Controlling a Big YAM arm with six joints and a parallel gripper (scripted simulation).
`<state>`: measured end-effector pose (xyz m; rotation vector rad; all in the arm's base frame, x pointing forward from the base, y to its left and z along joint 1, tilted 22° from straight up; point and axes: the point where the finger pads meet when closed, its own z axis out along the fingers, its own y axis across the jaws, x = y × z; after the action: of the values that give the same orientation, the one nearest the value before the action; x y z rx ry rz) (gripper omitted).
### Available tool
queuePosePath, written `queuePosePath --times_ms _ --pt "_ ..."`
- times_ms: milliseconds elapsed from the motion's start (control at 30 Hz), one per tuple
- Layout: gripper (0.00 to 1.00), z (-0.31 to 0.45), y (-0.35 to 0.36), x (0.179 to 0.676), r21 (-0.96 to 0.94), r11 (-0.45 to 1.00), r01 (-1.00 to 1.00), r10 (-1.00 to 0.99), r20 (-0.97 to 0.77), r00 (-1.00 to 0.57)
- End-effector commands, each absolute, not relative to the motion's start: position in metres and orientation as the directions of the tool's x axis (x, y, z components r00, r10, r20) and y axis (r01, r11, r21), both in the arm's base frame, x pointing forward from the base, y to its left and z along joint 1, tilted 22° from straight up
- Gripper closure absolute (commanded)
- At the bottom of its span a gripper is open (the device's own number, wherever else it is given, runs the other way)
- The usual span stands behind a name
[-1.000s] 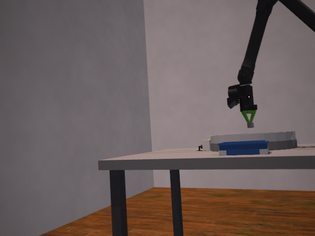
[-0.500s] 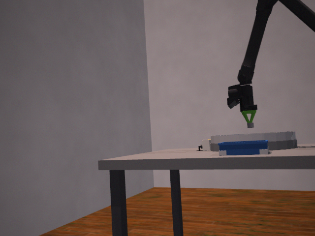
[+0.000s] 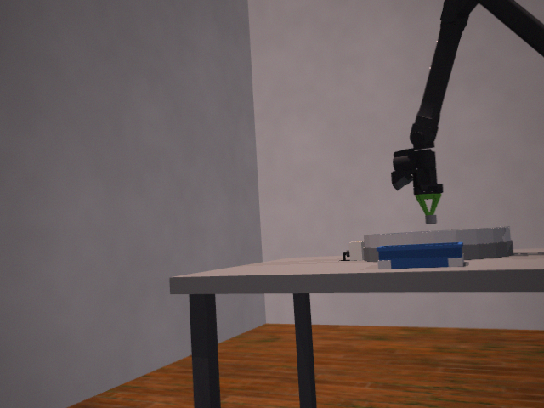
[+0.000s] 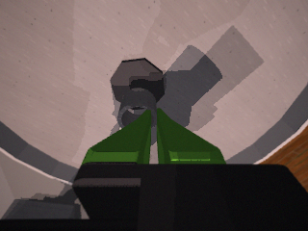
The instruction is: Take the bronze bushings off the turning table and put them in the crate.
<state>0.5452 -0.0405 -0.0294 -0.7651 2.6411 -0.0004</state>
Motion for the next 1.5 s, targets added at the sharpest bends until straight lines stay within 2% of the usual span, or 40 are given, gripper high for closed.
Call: queuePosePath --times_ms 0,100,200,233,500,1467 --pt "1.00 -0.036 -0.034 0.565 -0.117 0.852 -0.510 -0.512 -0.386 -0.767" --pt "1.00 -0.051 -0.032 0.545 -0.086 0.853 -0.516 -0.510 -0.349 -0.786" --pt "1.00 -0.033 -0.032 0.552 -0.105 0.852 -0.512 -0.512 -0.372 -0.774" --pt "1.00 -0.015 -0.037 0.572 -0.142 0.854 -0.501 -0.510 -0.416 -0.753" --pt "1.00 -0.031 -0.036 0.558 -0.116 0.855 -0.506 -0.509 -0.385 -0.770" --pt "1.00 -0.030 -0.031 0.556 -0.118 0.852 -0.510 -0.512 -0.387 -0.766"
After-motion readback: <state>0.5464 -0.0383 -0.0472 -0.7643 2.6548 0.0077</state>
